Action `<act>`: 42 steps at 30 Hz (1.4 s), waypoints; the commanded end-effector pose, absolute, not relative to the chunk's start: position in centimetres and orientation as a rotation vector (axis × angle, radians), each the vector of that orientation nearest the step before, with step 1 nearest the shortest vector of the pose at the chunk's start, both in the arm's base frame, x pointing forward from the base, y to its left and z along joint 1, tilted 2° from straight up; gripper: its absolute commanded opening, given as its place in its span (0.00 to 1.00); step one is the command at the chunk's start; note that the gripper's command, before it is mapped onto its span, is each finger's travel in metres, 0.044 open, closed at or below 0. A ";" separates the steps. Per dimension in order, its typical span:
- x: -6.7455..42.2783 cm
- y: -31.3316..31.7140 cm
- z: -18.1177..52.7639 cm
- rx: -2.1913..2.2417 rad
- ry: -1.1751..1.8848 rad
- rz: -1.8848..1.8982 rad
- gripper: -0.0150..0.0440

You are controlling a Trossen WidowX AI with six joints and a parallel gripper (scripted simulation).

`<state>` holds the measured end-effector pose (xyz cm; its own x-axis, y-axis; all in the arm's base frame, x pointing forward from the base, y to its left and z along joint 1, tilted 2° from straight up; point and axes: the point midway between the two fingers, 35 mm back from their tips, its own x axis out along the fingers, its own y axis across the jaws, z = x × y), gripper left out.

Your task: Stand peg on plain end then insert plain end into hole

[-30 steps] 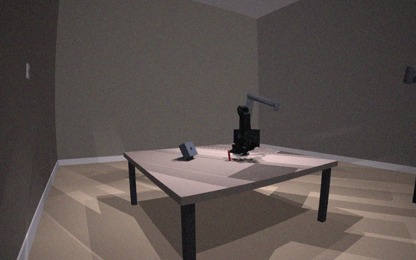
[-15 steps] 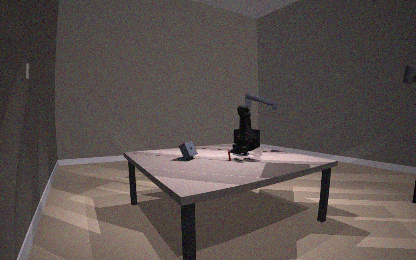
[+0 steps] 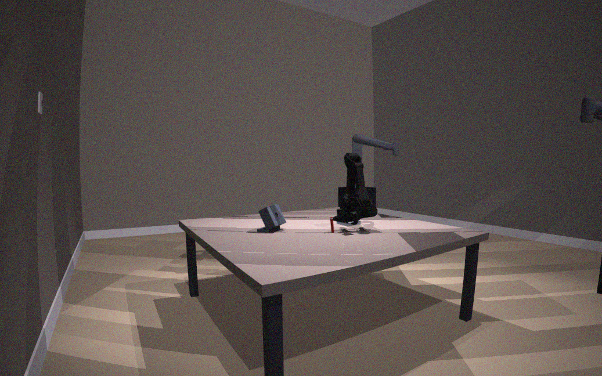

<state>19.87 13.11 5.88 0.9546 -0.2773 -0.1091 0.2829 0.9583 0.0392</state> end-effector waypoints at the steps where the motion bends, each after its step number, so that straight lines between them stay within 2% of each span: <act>1: 19.8 13.2 5.7 0.054 0.104 -0.284 0.34; 42: 19.4 13.3 4.1 0.070 0.102 -0.290 0.34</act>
